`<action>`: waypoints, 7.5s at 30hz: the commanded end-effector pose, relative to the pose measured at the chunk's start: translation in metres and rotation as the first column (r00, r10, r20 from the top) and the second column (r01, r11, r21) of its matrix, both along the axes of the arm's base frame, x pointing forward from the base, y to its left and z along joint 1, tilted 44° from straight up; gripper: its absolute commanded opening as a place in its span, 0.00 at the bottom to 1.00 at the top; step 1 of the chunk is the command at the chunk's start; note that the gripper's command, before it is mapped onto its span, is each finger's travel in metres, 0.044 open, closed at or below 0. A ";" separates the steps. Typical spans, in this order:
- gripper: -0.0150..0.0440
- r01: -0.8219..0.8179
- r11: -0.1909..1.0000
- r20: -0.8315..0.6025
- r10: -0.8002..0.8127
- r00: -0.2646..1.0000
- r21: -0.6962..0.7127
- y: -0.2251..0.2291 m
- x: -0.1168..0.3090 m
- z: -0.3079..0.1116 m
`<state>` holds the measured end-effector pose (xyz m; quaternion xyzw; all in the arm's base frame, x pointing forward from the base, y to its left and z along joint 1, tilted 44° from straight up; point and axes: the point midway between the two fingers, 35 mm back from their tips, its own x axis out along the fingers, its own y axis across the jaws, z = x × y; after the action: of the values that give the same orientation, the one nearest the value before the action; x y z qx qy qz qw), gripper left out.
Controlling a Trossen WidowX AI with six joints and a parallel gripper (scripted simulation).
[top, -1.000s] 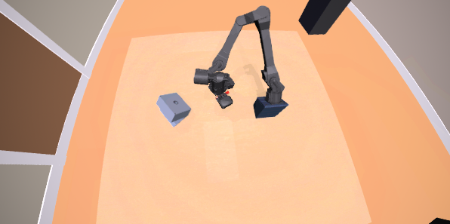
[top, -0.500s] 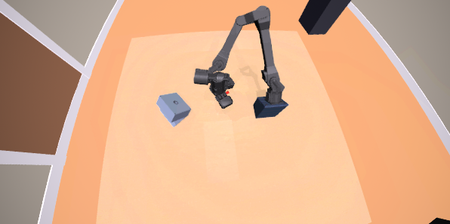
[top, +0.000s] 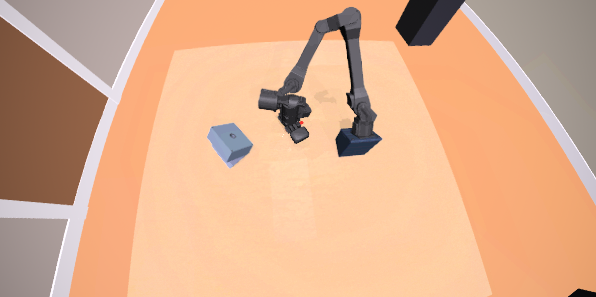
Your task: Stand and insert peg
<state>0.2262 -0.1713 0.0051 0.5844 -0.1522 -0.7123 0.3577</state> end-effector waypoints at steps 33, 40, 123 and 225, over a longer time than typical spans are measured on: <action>0.34 -0.210 0.974 0.229 0.187 0.955 0.083 0.010 -0.013 0.019; 0.34 -0.251 0.963 0.273 0.218 0.937 0.092 0.012 -0.017 0.022; 0.34 -0.693 0.718 0.731 0.443 0.518 0.056 0.014 -0.065 0.049; 0.34 -0.799 0.601 0.816 0.475 0.330 -0.027 0.004 -0.089 0.050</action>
<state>0.1387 -0.1658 0.0560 0.8901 0.1041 -0.2060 0.3931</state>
